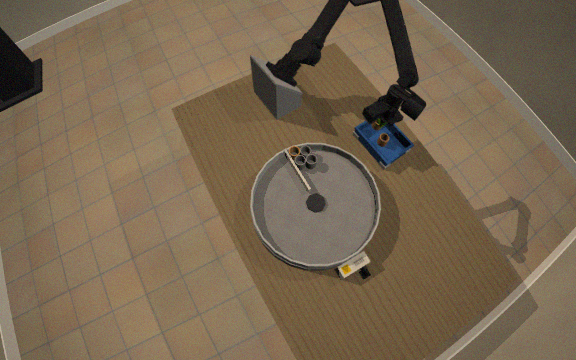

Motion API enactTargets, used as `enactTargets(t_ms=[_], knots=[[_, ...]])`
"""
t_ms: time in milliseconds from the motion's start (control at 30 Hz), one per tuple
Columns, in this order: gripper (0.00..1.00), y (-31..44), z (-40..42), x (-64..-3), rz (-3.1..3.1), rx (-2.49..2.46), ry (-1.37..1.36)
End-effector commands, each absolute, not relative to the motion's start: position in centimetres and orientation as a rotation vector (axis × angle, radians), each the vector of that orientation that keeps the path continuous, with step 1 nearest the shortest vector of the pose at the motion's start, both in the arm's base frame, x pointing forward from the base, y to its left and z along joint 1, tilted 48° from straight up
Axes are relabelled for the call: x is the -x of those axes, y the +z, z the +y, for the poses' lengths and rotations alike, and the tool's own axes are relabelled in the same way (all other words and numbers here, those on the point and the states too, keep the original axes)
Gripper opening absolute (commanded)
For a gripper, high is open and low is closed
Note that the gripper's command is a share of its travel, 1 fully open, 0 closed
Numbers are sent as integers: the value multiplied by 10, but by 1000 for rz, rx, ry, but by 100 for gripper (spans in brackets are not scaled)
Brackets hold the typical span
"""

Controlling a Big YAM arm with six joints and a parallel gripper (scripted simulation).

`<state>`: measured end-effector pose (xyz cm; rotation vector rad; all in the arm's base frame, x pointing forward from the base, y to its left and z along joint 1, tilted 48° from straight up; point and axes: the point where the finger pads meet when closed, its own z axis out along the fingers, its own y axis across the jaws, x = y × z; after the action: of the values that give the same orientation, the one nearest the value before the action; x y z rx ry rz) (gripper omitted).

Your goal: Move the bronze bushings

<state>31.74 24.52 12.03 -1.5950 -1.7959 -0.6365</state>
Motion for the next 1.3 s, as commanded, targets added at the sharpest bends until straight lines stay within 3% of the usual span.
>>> enactTargets(t_ms=[0, 1267], knots=[[0, 117, 251, -316, -1799, 1592, -628], [0, 90, 278, -311, -1793, 1598, -626]])
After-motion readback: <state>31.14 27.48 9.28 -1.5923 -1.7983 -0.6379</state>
